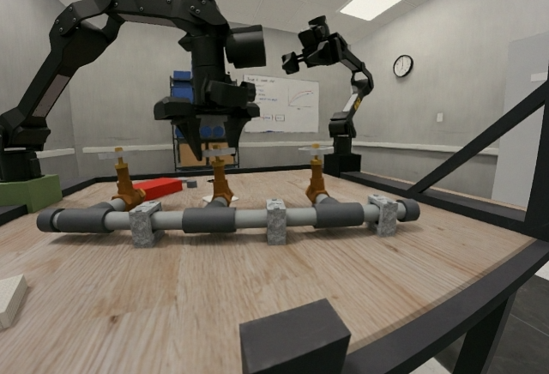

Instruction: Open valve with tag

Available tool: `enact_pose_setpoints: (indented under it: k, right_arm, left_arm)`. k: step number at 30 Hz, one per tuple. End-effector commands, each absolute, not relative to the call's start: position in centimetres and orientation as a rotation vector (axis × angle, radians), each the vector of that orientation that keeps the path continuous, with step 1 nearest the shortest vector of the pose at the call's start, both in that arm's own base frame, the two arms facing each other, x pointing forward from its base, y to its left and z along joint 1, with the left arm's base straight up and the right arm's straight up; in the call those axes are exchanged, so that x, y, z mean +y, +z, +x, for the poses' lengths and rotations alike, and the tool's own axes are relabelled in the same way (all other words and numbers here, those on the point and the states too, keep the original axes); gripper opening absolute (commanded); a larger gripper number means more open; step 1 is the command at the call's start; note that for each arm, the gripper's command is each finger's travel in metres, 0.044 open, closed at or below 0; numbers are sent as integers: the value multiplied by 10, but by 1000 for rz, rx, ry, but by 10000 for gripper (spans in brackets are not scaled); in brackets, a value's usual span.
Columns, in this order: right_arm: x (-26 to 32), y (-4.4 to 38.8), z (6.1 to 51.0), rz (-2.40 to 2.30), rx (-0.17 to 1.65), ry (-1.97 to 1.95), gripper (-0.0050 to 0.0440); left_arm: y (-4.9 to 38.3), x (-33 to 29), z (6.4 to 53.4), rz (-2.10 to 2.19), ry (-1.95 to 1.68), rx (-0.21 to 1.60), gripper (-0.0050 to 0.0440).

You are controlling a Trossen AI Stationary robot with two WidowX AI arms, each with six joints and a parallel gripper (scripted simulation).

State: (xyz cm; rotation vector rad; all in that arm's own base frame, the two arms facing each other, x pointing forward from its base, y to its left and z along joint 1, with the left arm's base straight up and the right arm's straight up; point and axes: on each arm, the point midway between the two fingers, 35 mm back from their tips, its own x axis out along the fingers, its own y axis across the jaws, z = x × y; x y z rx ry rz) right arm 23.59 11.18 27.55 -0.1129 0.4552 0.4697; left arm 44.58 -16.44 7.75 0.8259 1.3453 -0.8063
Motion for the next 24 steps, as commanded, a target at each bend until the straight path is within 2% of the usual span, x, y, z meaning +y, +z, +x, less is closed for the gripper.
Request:
enact_pose_setpoints:
  k: [1,24]
  right_arm:
    - [112,286,235,-106,428,472,400]
    - [112,286,235,-106,428,472,400]
  left_arm:
    - [96,-163,445,703,-682,1350,295]
    - [96,-163,445,265,-289,1450,295]
